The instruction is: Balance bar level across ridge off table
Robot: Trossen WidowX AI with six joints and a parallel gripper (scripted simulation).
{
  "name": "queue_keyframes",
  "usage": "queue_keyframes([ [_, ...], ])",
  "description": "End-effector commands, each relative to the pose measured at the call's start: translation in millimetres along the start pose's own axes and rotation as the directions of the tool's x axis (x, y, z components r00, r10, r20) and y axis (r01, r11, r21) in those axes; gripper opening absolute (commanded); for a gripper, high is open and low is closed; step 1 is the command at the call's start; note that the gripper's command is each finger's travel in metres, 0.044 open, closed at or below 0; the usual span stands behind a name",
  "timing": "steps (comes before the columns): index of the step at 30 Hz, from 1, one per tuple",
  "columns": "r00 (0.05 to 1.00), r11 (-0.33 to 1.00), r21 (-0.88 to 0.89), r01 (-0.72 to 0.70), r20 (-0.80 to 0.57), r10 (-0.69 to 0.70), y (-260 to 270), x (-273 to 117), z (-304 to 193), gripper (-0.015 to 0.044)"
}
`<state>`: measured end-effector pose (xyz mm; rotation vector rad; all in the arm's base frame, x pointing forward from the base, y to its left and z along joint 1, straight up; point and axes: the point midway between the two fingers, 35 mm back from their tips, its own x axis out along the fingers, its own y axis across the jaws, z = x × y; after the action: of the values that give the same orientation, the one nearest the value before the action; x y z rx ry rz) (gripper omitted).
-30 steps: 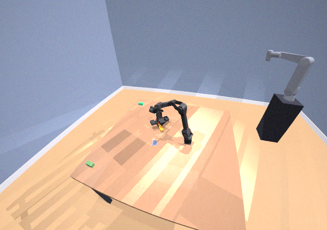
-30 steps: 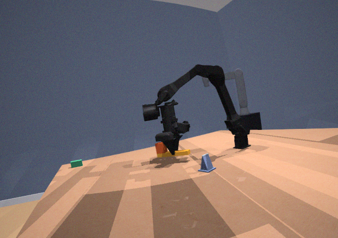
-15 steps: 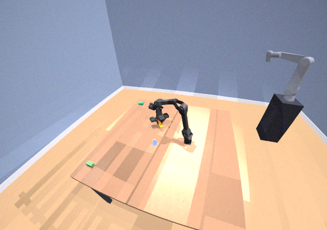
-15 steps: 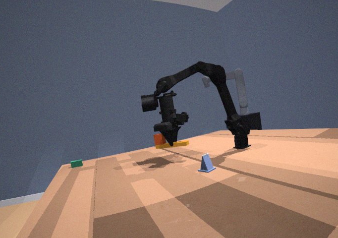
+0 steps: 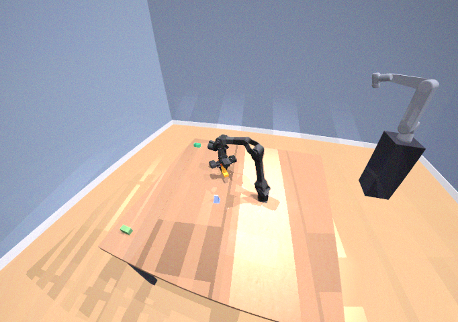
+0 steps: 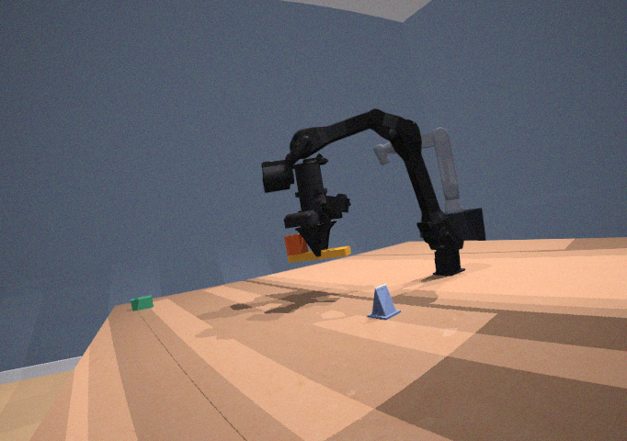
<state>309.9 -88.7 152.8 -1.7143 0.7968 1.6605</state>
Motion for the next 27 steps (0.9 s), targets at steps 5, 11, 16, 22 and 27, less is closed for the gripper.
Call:
queue_keyframes([
  [5, 1.0, 0.999, 0.051, 0.002, -0.004, -0.002, -21.8, -2.4, 18.0, 0.0],
  [11, 1.0, 0.995, 0.102, 0.004, -0.003, -0.004, -38.5, -2.6, 35.1, 0.0],
  [16, 1.0, 0.99, 0.144, 0.005, -0.001, -0.005, -51.5, -2.8, 50.1, 0.0],
  [22, 1.0, 0.981, 0.194, 0.006, 0.001, -0.007, -66.0, -3.1, 69.0, 0.0],
  [27, 1.0, 0.972, 0.236, 0.007, 0.003, -0.008, -77.0, -3.4, 85.5, 0.0],
])
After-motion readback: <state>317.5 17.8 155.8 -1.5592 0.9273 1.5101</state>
